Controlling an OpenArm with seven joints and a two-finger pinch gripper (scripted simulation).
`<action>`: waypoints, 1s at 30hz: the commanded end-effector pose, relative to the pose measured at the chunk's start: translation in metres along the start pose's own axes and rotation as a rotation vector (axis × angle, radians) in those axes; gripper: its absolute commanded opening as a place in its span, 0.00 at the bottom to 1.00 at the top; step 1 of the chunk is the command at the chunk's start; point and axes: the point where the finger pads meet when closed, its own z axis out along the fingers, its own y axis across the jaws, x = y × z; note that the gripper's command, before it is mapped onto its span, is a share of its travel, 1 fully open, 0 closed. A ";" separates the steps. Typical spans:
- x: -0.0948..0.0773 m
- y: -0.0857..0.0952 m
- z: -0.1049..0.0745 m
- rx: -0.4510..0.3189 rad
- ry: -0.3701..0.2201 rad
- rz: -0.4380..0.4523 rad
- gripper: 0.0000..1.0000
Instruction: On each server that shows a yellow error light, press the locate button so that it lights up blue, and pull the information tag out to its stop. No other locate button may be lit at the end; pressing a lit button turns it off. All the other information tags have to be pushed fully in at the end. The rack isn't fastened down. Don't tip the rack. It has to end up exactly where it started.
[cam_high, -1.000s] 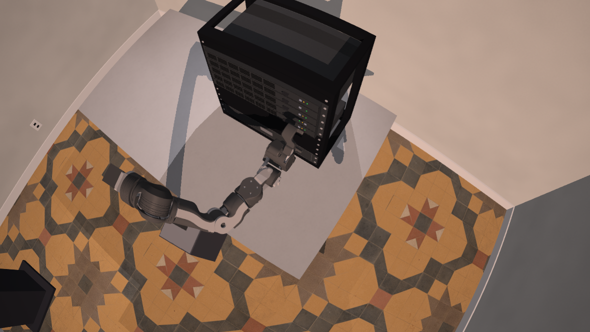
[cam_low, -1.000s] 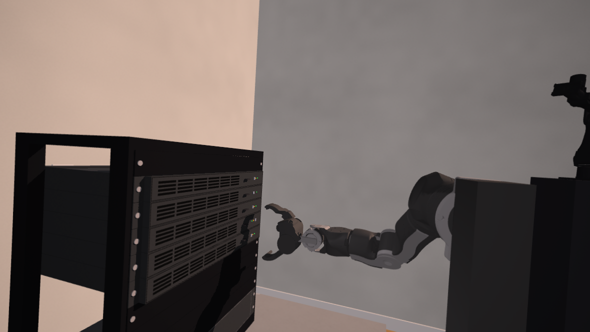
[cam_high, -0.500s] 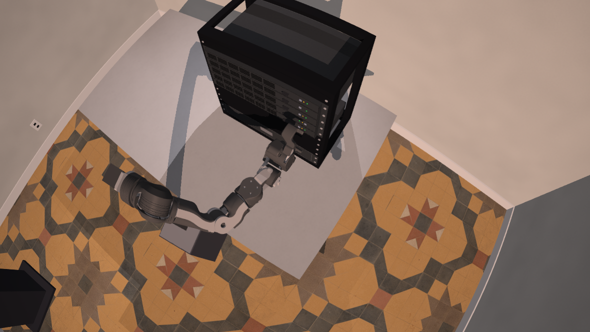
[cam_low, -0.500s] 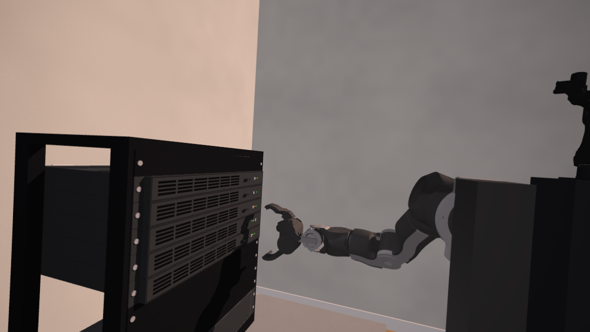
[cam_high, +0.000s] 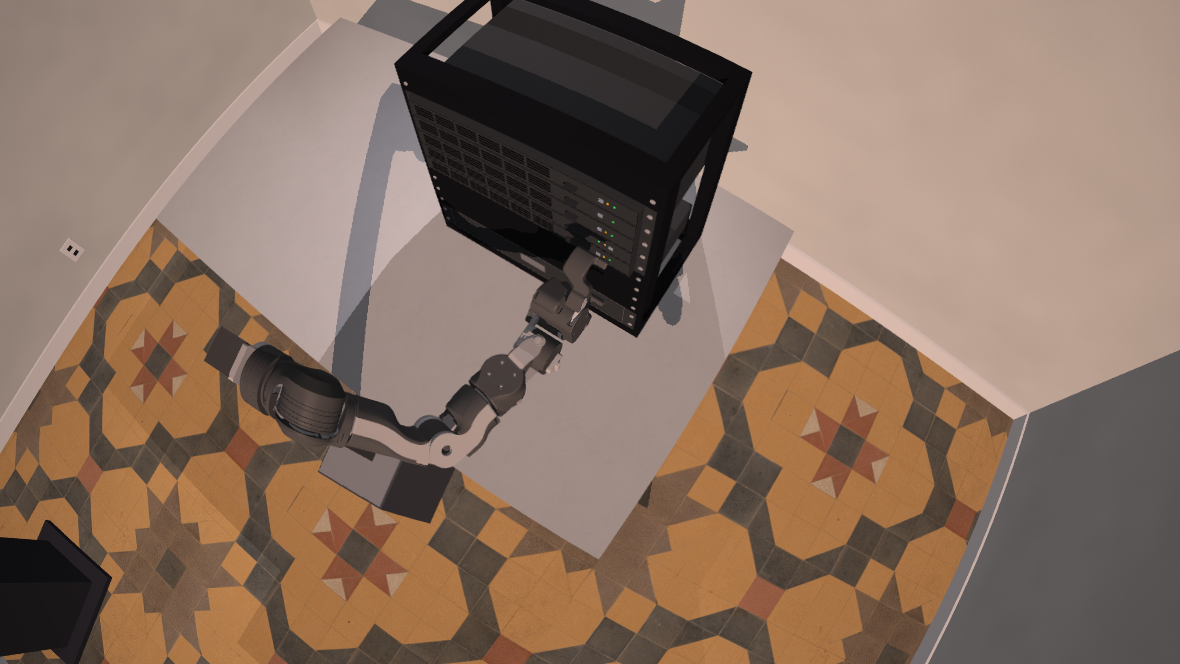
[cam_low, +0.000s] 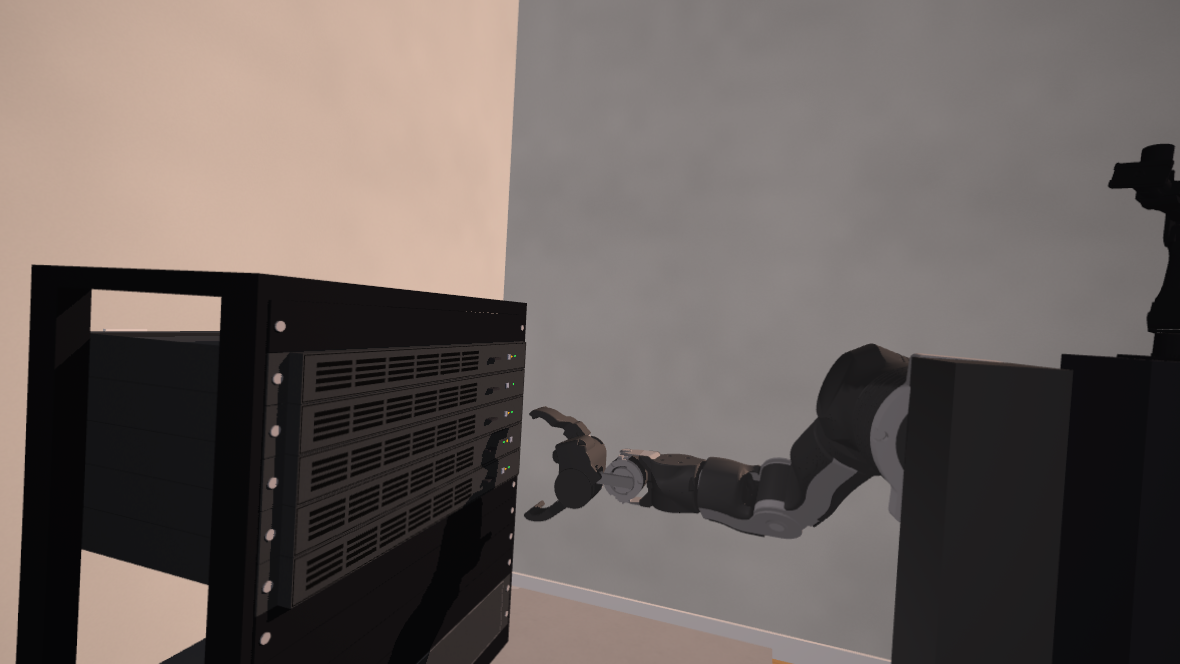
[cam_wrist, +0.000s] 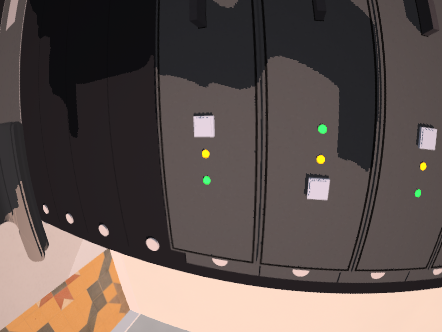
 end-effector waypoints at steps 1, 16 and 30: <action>0.002 0.000 0.001 -0.005 0.005 0.002 1.00; 0.002 0.000 0.001 -0.005 0.005 0.002 1.00; 0.006 0.022 0.001 0.004 0.009 0.002 1.00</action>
